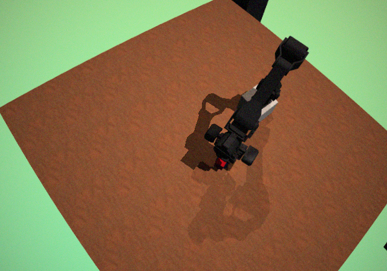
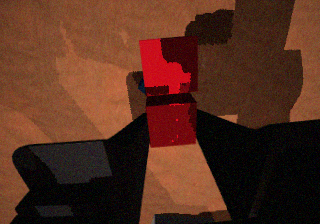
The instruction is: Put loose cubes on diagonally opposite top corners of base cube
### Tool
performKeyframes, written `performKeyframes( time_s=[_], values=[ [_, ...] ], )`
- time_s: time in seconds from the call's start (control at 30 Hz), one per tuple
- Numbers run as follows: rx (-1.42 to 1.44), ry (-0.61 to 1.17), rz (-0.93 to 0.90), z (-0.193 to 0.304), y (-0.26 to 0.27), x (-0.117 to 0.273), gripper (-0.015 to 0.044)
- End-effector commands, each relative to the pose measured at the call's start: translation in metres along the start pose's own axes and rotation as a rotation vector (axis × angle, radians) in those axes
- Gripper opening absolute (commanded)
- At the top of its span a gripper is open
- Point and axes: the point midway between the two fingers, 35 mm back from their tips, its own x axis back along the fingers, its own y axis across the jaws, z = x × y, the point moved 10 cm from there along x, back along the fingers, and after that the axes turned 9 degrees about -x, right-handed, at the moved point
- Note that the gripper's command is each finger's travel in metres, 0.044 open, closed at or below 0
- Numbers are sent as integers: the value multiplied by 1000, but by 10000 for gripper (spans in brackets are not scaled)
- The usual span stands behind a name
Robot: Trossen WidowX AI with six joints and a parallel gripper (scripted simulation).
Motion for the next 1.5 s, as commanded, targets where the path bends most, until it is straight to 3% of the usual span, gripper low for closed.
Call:
performKeyframes(
  time_s=[0.0,0.2,0.33,1.47],
  values=[
    [-3,-2,-1,0,0,0,105],
    [-3,-2,-1,0,0,0,105],
    [-3,-2,-1,0,0,0,205],
    [0,0,0,0,0,59,205]
  ],
)
